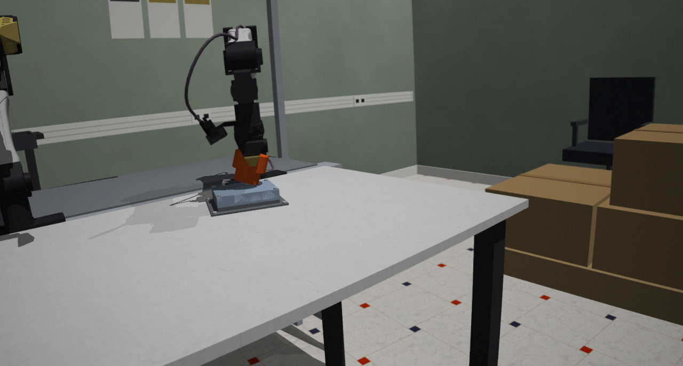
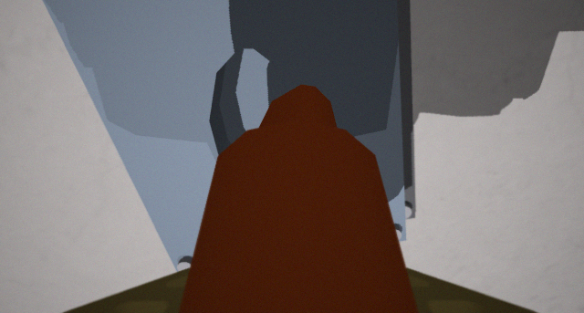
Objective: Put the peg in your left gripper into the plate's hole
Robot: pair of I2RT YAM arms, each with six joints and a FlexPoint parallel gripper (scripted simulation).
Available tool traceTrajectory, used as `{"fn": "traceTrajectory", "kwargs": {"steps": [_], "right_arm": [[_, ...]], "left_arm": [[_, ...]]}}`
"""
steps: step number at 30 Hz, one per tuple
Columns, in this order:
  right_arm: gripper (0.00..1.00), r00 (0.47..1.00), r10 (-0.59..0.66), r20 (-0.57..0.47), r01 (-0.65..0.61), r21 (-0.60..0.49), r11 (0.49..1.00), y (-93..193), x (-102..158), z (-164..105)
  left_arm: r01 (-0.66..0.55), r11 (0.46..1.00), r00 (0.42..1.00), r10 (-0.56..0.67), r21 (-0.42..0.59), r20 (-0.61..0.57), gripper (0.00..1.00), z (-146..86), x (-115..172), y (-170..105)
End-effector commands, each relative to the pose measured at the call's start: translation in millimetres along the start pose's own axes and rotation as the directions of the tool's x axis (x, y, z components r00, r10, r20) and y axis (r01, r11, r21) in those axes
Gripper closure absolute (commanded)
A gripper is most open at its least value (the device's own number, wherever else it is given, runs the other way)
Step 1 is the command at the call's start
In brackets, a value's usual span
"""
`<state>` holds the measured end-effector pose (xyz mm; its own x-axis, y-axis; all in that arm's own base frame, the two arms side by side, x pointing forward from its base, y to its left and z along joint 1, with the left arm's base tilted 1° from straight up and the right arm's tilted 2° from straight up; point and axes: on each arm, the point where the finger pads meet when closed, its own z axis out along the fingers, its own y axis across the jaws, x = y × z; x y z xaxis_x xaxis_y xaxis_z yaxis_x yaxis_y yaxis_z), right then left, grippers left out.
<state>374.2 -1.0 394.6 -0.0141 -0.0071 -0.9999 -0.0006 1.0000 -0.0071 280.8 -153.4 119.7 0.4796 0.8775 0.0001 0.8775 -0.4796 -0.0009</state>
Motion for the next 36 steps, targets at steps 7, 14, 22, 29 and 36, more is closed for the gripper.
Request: {"fn": "traceTrajectory", "kwargs": {"steps": [7, 14, 22, 29, 36], "right_arm": [[0.0, 1.0, -0.002, 0.014, 0.002, -0.003, 1.0, 1, -6, -1], [0.0, 1.0, -0.002, 0.014, 0.002, -0.003, 1.0, 1, -6, -1], [0.0, 1.0, -0.002, 0.017, 0.002, -0.004, 1.0, 1, -7, -2], [0.0, 0.998, -0.059, -0.038, 0.056, -0.07, 0.996, 12, 7, -3], [0.0, 0.993, -0.095, -0.072, 0.085, -0.123, 0.989, 21, 16, -5]], "left_arm": [[0.004, 1.0, 1.0, -0.004, -0.018, 0.001, 0.97, -5, 1, 2], [0.004, 1.0, 1.0, -0.004, -0.018, 0.001, 0.97, -5, 1, 2], [0.006, 0.998, 1.0, -0.007, -0.069, -0.006, 1.0, -20, 3, 6], [0.006, 0.998, 1.0, -0.007, -0.06, -0.006, 0.67, -42, 3, 2], [0.007, 1.0, 1.0, -0.007, -0.022, -0.006, 0.67, -46, 5, -3]]}}
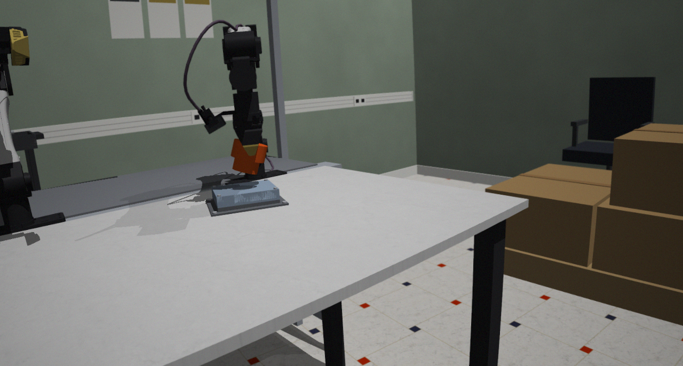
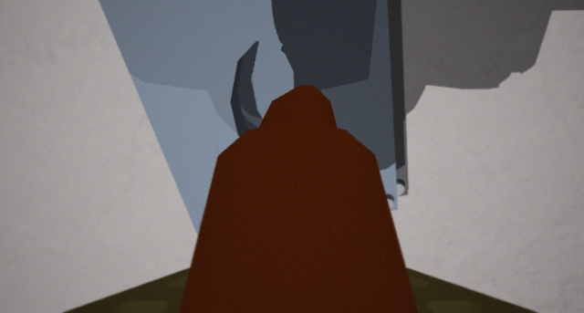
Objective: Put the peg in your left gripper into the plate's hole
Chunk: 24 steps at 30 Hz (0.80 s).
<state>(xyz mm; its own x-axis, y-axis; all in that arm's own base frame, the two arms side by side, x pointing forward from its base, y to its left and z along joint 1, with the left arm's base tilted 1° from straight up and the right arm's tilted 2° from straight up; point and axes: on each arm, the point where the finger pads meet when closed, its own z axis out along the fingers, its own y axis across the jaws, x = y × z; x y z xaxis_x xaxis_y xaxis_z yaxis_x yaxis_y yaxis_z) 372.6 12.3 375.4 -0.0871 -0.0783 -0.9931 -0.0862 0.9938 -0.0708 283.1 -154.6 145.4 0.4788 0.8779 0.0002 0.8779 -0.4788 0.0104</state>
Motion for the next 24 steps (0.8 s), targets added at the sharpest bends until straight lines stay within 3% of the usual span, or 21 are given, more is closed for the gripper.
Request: {"fn": "traceTrajectory", "kwargs": {"steps": [1, 7, 13, 15, 19, 24], "right_arm": [[0.0, 1.0, -0.019, -0.002, 0.019, -0.037, 0.999, 9, -3, -4], [0.0, 0.998, -0.014, -0.055, 0.009, -0.105, 0.994, 39, 11, -12], [0.0, 0.992, -0.035, -0.125, -0.001, -0.273, 0.962, 104, 26, -41], [0.0, 0.992, -0.035, -0.125, -0.001, -0.273, 0.962, 104, 26, -41], [0.0, 0.985, -0.074, -0.156, 0.005, -0.406, 0.914, 149, 37, -72], [0.0, 0.975, -0.144, -0.169, 0.019, -0.582, 0.813, 199, 50, -124]], "left_arm": [[0.006, 1.0, 1.0, -0.006, -0.008, -0.006, 0.67, -22, 5, -6], [0.06, 0.997, 0.997, -0.063, -0.047, -0.052, 0.67, -36, 8, 2], [0.177, 0.984, 0.961, -0.181, -0.035, -0.208, 0.67, -25, 4, 5], [0.177, 0.984, 0.961, -0.181, -0.035, -0.208, 0.67, -25, 4, 5], [0.196, 0.98, 0.944, -0.198, -0.034, -0.265, 0.67, -20, -5, 8], [0.194, 0.981, 0.935, -0.193, -0.028, -0.299, 0.67, -15, -16, 13]]}}
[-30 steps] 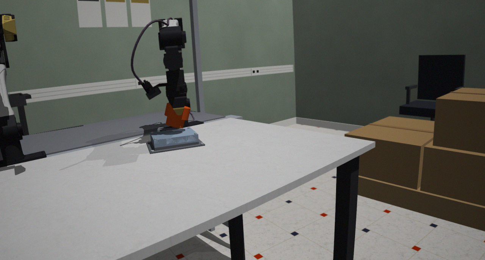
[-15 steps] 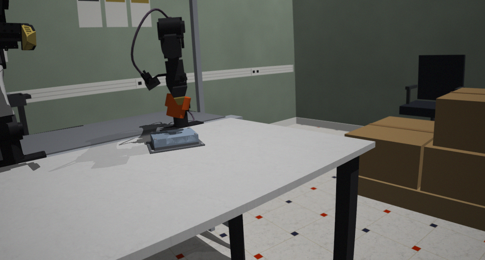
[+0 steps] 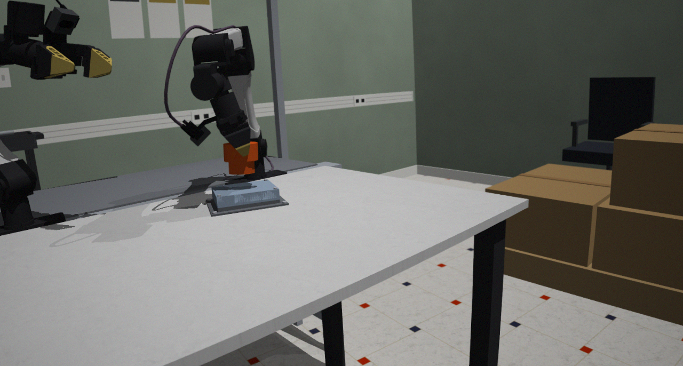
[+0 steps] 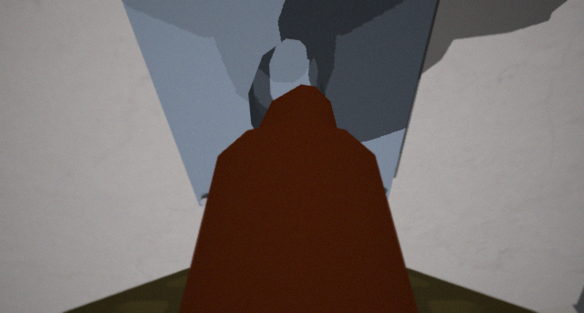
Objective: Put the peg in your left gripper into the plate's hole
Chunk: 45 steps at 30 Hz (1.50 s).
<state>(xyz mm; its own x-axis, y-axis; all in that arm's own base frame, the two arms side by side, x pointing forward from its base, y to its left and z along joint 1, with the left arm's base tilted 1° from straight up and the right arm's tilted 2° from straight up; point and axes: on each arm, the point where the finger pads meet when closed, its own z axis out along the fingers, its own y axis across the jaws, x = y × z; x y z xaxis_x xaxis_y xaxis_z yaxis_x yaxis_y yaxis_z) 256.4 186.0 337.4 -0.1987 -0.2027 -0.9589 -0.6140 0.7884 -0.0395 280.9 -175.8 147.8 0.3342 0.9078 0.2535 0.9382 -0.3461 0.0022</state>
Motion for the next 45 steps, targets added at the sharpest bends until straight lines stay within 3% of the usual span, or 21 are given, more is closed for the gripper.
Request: {"fn": "traceTrajectory", "kwargs": {"steps": [1, 6, 13, 19, 25, 37, 45], "right_arm": [[0.0, 0.998, -0.01, -0.061, 0.005, -0.082, 0.997, 37, 19, -15], [0.0, 0.994, -0.069, -0.087, 0.047, -0.233, 0.971, 83, 33, -36], [0.0, 0.989, -0.113, -0.092, 0.076, -0.334, 0.94, 111, 43, -55], [0.0, 0.987, -0.137, -0.083, 0.094, -0.393, 0.915, 125, 47, -67], [0.0, 0.989, -0.132, -0.068, 0.095, -0.399, 0.912, 127, 43, -67], [0.0, 0.99, -0.131, -0.054, 0.099, -0.403, 0.91, 127, 37, -69], [0.0, 0.99, -0.131, -0.054, 0.099, -0.403, 0.91, 127, 37, -69]], "left_arm": [[0.053, 0.998, 0.997, -0.054, -0.022, -0.046, 0.67, -11, 5, 5], [0.051, 0.998, 0.998, -0.052, -0.027, -0.044, 0.67, -12, 4, 5], [0.055, 0.998, 0.998, -0.056, -0.043, -0.037, 0.67, -13, 5, 12], [0.066, 0.997, 0.997, -0.067, -0.048, -0.024, 0.67, 9, -2, 11], [0.055, 0.998, 0.998, -0.056, -0.018, -0.037, 0.67, 13, -1, 4], [0.061, 0.997, 0.998, -0.062, -0.039, -0.031, 0.67, 14, -3, 15], [0.039, 0.999, 0.998, -0.04, -0.009, -0.041, 0.67, 18, -5, 4]]}}
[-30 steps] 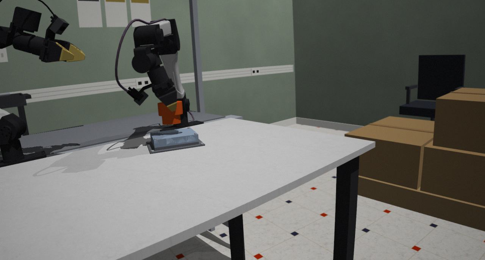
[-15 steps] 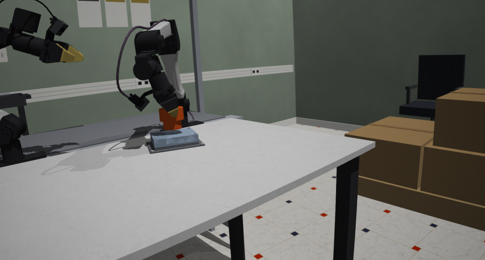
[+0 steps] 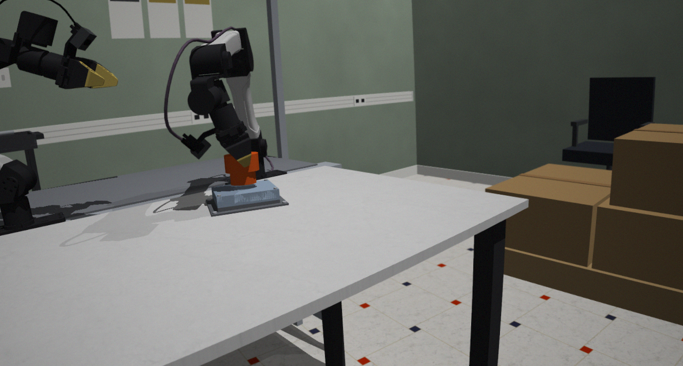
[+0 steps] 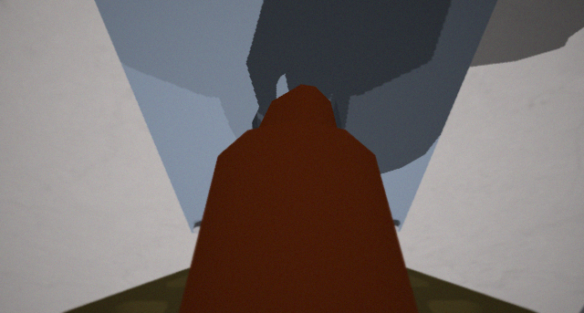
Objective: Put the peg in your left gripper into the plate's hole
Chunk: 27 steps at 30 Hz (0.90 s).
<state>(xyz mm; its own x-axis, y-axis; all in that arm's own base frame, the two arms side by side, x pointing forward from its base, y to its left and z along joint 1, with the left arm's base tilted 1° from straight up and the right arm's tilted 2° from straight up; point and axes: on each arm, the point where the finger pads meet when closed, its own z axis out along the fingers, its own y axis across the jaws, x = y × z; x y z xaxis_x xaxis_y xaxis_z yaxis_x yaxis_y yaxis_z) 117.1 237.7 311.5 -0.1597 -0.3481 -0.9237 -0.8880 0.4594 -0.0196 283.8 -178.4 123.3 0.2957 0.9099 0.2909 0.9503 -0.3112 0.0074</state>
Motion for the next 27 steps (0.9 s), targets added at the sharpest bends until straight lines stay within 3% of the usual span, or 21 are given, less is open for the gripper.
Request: {"fn": "traceTrajectory", "kwargs": {"steps": [1, 20, 27], "right_arm": [[0.0, 1.0, 0.004, 0.014, -0.004, 0.003, 1.0, -1, -5, -1], [0.0, 1.0, 0.004, 0.014, -0.004, 0.003, 1.0, -1, -5, -1], [0.0, 1.0, 0.004, 0.014, -0.004, 0.003, 1.0, -1, -5, -1]], "left_arm": [[0.007, 1.0, 1.0, -0.007, -0.02, 0.0, 0.67, -6, 2, 3], [0.025, 0.998, 1.0, -0.025, -0.06, 0.004, 0.67, -6, 3, 3], [0.019, 0.999, 1.0, -0.019, -0.042, -0.005, 0.67, 4, 0, 4]]}}
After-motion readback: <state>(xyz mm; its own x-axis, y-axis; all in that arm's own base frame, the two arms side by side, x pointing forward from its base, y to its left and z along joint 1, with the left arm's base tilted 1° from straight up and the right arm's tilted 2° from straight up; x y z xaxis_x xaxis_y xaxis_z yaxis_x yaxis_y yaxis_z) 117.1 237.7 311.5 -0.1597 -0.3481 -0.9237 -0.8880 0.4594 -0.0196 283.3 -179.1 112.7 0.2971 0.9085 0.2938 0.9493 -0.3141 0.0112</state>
